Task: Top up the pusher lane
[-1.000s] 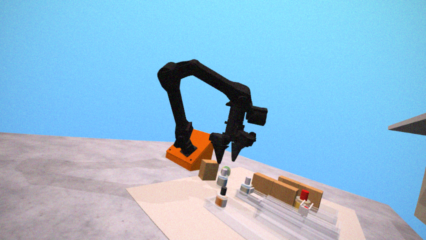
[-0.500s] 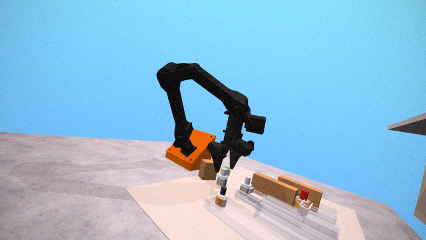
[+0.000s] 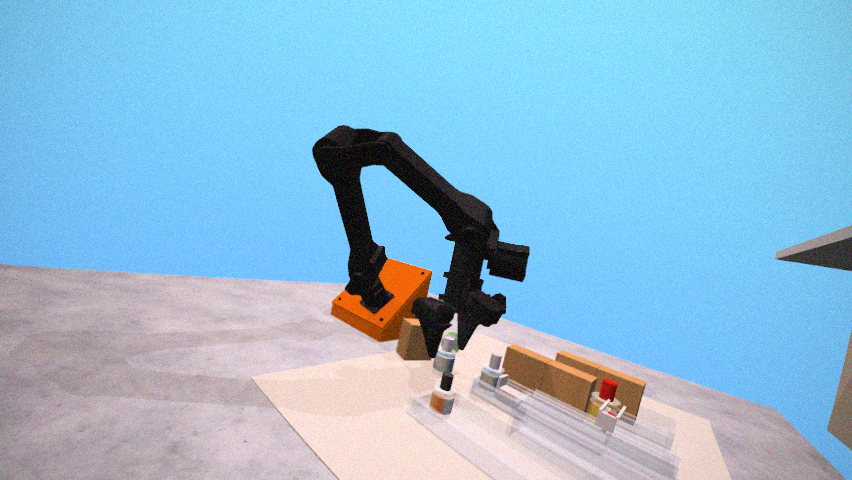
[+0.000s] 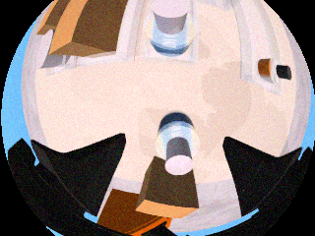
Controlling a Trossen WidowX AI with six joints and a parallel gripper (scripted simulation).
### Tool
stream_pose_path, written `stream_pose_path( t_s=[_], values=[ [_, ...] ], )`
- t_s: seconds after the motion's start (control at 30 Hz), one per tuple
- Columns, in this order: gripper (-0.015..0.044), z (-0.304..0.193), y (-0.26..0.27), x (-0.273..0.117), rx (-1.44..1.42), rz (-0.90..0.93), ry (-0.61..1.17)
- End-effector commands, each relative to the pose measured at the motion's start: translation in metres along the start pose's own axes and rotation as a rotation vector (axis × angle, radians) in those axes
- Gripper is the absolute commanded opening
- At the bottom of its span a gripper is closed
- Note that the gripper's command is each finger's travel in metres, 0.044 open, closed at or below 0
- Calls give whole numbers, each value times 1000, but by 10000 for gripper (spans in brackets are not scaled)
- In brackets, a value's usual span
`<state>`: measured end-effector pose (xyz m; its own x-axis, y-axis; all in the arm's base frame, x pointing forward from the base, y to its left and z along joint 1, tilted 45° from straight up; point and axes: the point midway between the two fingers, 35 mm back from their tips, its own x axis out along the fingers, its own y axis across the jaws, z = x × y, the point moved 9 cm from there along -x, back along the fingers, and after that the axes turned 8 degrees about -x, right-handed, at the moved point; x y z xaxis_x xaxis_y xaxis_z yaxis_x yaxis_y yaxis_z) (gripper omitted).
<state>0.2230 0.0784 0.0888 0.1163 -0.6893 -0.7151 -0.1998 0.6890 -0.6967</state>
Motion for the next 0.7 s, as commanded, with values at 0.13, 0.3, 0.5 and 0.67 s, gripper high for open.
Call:
stream_pose_path(
  t_s=[0.13,0.3,0.5,0.67],
  values=[
    [440,-1,1,12,-12,-10,6],
    [309,-1,1,12,-12,-10,6],
    [151,-1,1,12,-12,-10,6],
    [118,-1,1,12,-12,-10,6]
  ],
)
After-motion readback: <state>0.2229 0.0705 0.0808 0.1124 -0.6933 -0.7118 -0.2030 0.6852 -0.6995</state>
